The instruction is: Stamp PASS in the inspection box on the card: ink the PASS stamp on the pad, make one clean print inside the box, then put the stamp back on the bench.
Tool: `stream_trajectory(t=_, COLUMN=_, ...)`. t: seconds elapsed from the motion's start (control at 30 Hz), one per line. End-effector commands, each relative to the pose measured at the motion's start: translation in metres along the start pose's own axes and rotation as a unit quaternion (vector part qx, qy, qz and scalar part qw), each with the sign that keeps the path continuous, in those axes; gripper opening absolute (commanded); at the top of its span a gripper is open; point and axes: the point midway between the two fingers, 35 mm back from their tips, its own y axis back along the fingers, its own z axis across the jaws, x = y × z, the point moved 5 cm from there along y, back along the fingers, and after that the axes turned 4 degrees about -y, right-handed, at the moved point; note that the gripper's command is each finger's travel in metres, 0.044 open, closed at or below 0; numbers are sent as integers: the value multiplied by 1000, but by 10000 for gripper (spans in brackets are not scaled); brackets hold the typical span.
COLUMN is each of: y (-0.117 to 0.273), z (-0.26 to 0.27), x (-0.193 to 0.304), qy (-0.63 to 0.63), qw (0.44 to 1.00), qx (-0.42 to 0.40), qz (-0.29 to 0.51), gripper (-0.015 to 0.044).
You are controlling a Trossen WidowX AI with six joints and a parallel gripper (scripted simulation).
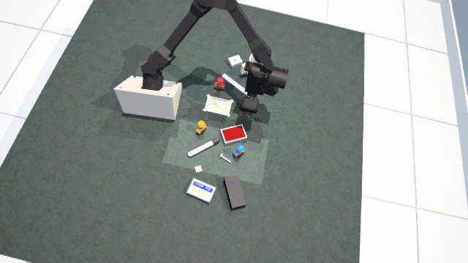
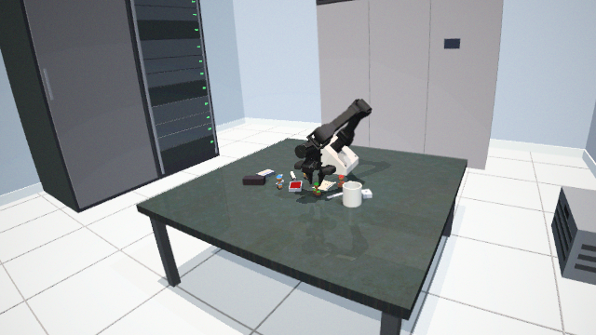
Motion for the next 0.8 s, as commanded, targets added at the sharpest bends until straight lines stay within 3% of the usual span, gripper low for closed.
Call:
stream_trajectory(t=0.0, y=-10, z=0, x=3, qy=-4, qw=1000, qx=-2, qz=5, gripper=213)
stream_trajectory(t=0.77, y=-33, z=2, x=6, qy=-4, qw=1000, qx=-4, qz=6, gripper=213)
